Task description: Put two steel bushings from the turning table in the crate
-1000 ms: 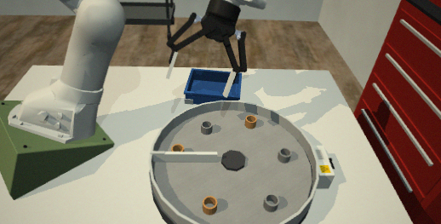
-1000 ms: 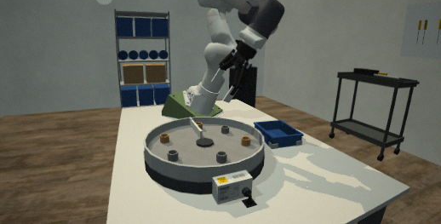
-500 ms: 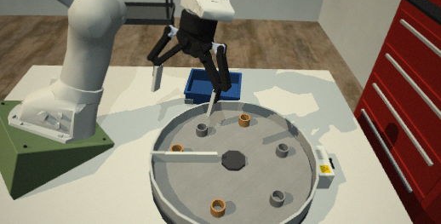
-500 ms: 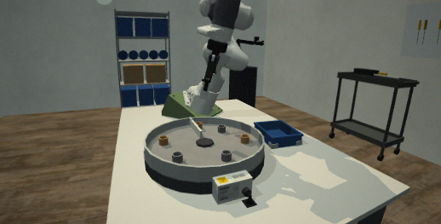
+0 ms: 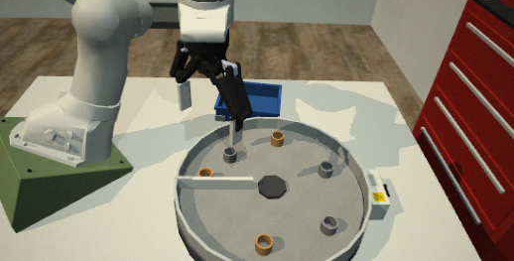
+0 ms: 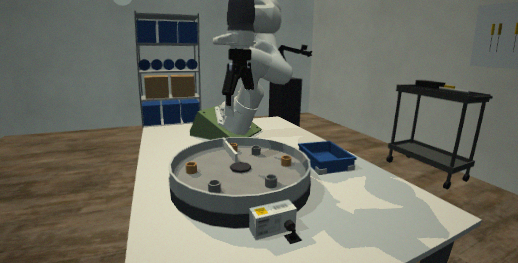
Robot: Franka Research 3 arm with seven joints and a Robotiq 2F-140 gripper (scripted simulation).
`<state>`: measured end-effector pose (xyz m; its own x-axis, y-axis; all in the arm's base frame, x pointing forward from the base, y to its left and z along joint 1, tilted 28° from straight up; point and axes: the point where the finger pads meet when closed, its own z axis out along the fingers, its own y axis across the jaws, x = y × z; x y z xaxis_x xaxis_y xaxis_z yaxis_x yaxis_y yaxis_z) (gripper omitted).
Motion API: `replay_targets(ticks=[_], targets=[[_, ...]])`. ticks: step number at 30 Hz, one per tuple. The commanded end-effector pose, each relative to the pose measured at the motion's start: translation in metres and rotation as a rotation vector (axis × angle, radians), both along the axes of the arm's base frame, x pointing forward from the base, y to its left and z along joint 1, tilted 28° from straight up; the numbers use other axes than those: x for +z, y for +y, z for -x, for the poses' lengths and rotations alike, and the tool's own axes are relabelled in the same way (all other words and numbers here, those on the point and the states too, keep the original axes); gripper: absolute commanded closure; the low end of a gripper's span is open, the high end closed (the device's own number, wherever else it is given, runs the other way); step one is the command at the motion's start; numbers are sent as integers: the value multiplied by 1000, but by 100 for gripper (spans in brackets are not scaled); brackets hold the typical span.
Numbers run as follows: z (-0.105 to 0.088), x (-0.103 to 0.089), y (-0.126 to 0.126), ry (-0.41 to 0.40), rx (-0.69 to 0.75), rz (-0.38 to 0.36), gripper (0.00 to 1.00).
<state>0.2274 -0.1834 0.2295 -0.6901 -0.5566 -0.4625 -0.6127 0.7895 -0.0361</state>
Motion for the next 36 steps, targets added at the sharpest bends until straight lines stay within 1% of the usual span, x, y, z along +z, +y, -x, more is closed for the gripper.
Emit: replay_targets(ticks=[1, 16, 17, 36], targets=[[-3, 2, -1, -9, -33, -14, 0], [-3, 2, -1, -9, -33, -14, 0], [-3, 2, -1, -9, -33, -14, 93], [-3, 2, -1, -9, -33, -14, 93]])
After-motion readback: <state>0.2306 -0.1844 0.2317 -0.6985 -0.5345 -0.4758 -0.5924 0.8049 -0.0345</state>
